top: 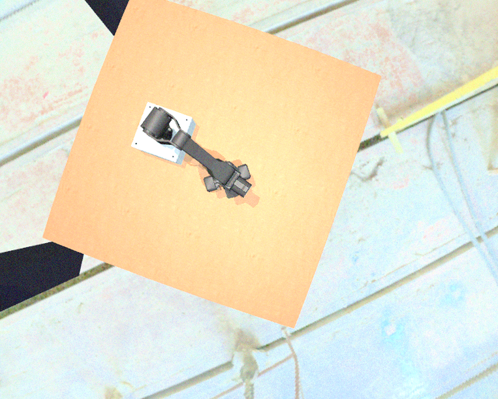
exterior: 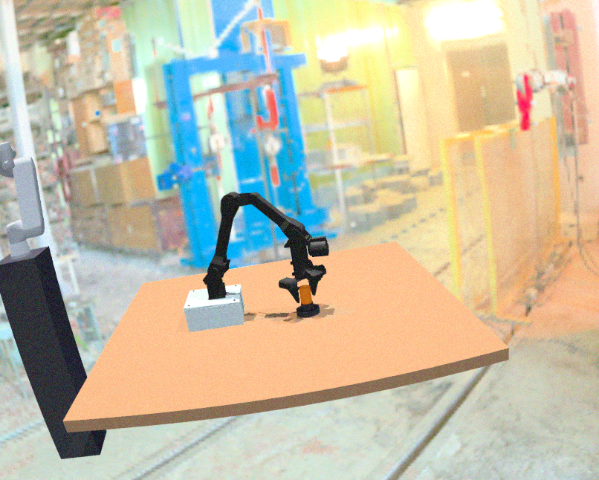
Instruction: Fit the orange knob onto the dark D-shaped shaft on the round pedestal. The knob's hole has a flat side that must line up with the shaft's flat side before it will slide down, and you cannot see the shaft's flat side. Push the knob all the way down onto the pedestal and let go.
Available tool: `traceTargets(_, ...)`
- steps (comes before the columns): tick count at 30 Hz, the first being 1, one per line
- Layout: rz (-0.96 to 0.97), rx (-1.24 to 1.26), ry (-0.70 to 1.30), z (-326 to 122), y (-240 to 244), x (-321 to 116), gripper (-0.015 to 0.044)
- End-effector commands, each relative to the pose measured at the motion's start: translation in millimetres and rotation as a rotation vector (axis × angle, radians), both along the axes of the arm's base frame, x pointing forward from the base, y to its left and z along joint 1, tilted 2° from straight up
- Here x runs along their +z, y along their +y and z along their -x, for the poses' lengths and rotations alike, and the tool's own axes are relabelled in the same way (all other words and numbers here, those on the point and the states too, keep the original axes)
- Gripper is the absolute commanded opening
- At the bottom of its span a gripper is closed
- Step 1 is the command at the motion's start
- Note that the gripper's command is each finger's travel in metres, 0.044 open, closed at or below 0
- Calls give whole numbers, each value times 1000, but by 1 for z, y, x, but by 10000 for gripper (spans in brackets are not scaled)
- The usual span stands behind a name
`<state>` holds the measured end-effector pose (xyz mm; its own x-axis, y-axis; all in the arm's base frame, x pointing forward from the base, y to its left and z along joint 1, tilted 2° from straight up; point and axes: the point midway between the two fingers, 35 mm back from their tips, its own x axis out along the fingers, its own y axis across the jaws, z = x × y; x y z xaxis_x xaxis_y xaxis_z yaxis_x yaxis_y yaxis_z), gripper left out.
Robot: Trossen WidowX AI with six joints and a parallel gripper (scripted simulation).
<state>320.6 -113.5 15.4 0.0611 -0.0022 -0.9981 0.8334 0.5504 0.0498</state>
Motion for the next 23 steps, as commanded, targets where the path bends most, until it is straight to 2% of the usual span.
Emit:
traceTargets(1, 0, 0, 0, 0, 0, 0, 440)
traceTargets(7, 0, 0, 0, 0, 0, 3, 440)
traceTargets(13, 1, 0, 0, 5, 0, 93, 440)
traceTargets(23, 1, 0, 0, 1, -2, 96, 440)
